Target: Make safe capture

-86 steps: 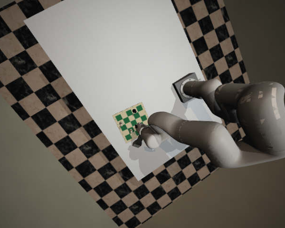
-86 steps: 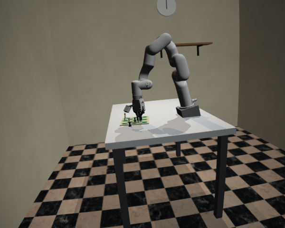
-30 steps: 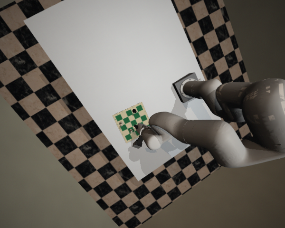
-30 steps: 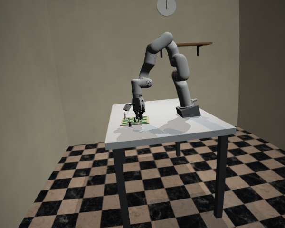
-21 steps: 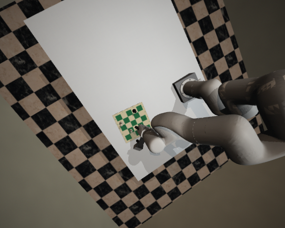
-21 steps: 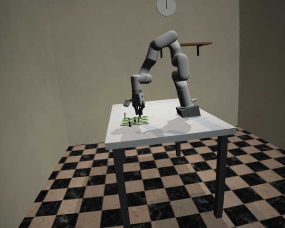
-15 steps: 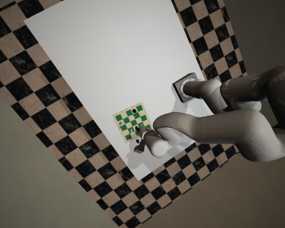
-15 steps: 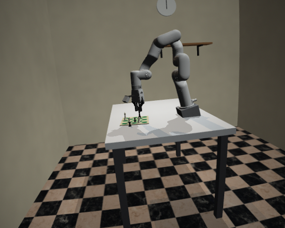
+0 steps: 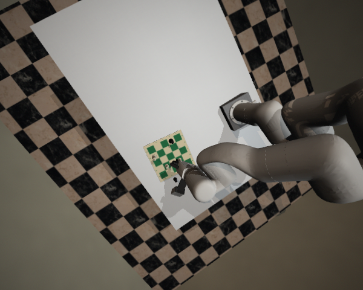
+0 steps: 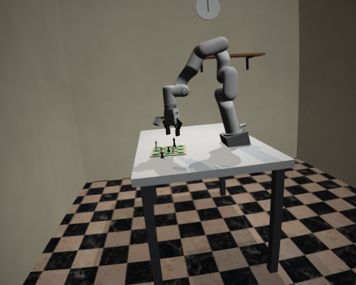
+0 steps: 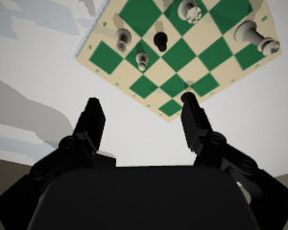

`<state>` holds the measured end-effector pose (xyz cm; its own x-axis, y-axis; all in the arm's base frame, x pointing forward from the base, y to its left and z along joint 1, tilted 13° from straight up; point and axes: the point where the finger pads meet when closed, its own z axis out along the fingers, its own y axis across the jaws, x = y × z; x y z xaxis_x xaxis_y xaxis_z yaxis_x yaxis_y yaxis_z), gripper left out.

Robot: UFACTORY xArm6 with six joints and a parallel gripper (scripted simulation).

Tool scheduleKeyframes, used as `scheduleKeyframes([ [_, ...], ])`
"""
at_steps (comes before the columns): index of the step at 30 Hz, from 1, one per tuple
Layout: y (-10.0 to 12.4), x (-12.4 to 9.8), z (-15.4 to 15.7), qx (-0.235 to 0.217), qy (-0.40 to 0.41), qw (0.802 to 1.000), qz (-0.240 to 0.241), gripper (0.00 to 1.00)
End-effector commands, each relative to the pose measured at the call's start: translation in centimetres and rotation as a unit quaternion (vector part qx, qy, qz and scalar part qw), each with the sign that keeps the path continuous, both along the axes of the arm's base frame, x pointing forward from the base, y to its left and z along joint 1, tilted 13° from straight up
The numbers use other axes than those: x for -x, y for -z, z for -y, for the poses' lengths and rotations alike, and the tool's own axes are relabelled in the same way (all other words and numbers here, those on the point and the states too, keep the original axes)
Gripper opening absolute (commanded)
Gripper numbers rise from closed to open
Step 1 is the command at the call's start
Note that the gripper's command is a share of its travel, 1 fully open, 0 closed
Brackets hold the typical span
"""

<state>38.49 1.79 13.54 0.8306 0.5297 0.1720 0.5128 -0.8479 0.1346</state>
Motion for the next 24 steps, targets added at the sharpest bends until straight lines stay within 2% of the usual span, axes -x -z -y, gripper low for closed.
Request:
scheduleKeyframes([
  [1, -0.2, -0.1, 0.0, 0.0, 0.0, 1.0, 0.002, 1.0],
  [17, -0.3, -0.1, 0.0, 0.0, 0.0, 1.0, 0.002, 1.0],
  [24, -2.1, 0.3, -0.1, 0.0, 0.0, 1.0, 0.002, 1.0],
])
